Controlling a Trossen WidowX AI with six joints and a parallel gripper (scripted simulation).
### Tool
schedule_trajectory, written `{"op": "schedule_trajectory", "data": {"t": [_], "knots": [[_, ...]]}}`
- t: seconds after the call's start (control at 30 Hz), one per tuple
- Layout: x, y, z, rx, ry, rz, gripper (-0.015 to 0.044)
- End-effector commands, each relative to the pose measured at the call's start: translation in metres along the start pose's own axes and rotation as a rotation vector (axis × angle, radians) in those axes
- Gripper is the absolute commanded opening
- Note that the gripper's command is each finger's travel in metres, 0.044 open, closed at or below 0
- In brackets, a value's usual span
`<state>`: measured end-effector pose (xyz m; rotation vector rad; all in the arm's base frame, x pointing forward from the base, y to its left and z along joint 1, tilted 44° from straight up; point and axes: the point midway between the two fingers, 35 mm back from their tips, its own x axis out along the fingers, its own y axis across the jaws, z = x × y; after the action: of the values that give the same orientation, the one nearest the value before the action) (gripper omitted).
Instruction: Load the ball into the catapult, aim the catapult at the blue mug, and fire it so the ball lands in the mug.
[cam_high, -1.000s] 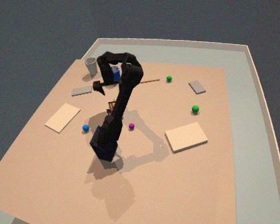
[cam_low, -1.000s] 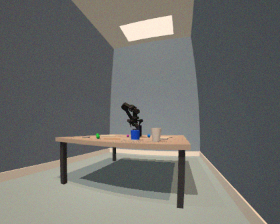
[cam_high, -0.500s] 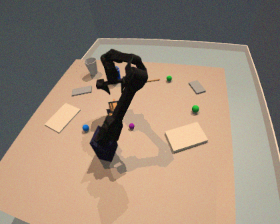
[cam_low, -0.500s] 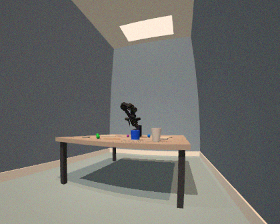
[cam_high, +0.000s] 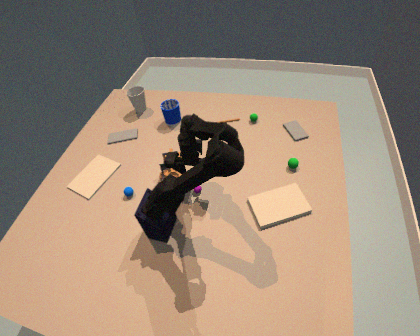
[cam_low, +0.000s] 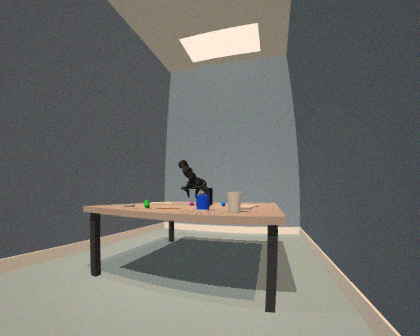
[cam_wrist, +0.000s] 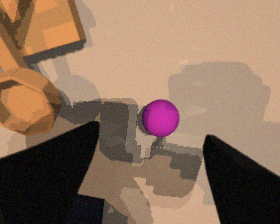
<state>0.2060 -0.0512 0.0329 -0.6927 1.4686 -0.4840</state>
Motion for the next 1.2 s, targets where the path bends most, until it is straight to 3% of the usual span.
{"op": "schedule_trajectory", "data": {"t": [0.0, 1.17], "knots": [[0.009, -0.006, -0.015, 0.031, -0.005, -0.009, 0.03], [0.059, -0.009, -0.016, 0.031, -0.005, -0.01, 0.03]]}}
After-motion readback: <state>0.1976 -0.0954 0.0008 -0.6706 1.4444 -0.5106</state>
